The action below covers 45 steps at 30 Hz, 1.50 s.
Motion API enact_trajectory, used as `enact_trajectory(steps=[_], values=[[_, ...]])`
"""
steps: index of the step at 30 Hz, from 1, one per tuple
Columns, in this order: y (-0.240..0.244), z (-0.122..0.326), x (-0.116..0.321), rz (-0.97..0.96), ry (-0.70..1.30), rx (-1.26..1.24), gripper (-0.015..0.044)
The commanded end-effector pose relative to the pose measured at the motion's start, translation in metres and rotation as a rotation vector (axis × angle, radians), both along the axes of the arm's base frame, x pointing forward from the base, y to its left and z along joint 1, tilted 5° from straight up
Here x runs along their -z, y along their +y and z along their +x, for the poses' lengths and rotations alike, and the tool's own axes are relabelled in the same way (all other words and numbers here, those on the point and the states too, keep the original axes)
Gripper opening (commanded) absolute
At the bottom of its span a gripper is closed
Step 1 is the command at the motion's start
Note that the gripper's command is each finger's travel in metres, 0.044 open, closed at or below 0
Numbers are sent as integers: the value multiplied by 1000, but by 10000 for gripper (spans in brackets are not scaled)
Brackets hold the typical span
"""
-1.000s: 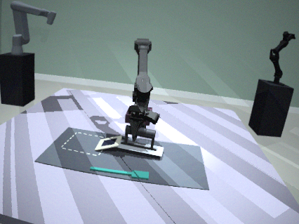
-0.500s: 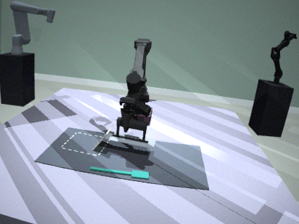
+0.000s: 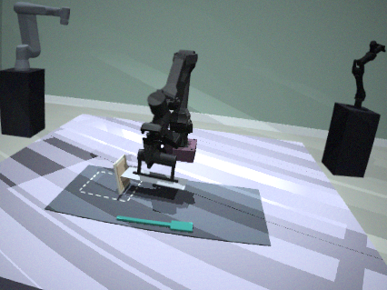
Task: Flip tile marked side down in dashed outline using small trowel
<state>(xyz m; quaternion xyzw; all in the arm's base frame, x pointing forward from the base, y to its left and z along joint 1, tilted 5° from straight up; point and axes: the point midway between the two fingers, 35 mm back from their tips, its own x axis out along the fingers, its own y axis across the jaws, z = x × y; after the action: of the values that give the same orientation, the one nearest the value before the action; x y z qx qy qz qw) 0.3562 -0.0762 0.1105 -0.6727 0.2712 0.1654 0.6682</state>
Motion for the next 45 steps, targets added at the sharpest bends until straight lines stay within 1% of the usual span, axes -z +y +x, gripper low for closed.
enact_trajectory(steps=[1,22,45], values=[[-1,3,-6,-2,-21,-12,0],[61,8,-33,3,-23,-12,0],[61,8,-33,3,-23,-12,0]])
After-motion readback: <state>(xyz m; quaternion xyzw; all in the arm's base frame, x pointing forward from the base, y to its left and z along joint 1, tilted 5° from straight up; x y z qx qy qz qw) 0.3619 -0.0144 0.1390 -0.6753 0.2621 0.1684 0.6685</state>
